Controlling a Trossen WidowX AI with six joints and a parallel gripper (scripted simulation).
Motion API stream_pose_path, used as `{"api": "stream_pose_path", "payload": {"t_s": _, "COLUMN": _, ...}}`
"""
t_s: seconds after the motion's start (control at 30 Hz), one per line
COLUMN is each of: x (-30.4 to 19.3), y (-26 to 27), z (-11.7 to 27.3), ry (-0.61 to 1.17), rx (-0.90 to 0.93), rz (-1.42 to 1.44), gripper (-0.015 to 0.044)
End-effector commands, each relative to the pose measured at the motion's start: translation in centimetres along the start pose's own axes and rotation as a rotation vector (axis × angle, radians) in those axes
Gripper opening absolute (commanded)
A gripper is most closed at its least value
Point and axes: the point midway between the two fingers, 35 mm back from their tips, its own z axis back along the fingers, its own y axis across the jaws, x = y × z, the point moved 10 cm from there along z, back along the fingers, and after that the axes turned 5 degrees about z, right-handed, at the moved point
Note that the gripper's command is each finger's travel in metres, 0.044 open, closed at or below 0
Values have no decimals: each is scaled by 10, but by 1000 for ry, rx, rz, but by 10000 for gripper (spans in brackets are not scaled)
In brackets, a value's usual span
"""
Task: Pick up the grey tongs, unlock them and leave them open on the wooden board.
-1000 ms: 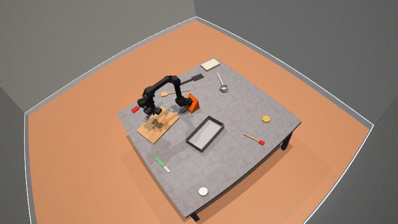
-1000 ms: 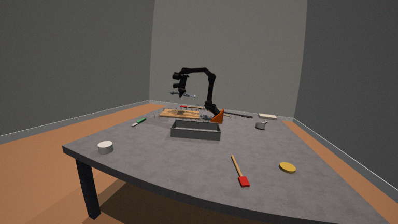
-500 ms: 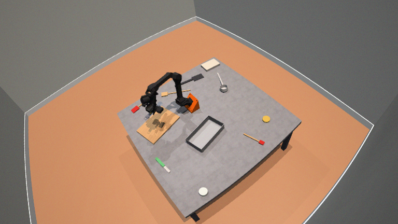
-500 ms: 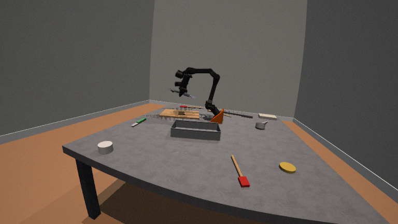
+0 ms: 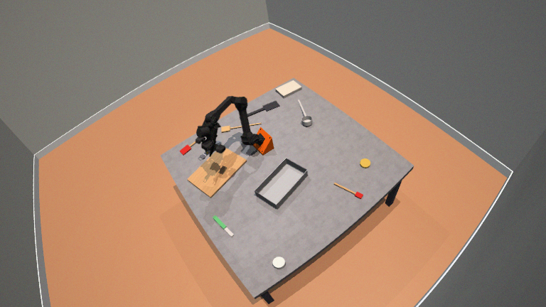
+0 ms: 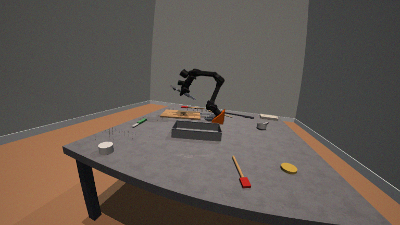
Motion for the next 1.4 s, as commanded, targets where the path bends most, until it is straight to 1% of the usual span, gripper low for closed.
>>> {"api": "stream_pose_path", "payload": {"t_s": 0.0, "x": -4, "y": 0, "z": 2, "ry": -40, "rx": -18, "rz": -16, "gripper": -150}}
{"api": "stream_pose_path", "payload": {"t_s": 0.73, "x": -34, "y": -1, "z": 3, "ry": -258, "rx": -52, "rz": -145, "gripper": -150}}
{"api": "stream_pose_path", "payload": {"t_s": 1.37, "x": -61, "y": -1, "z": -10, "ry": -368, "rx": -27, "rz": -333, "gripper": -150}}
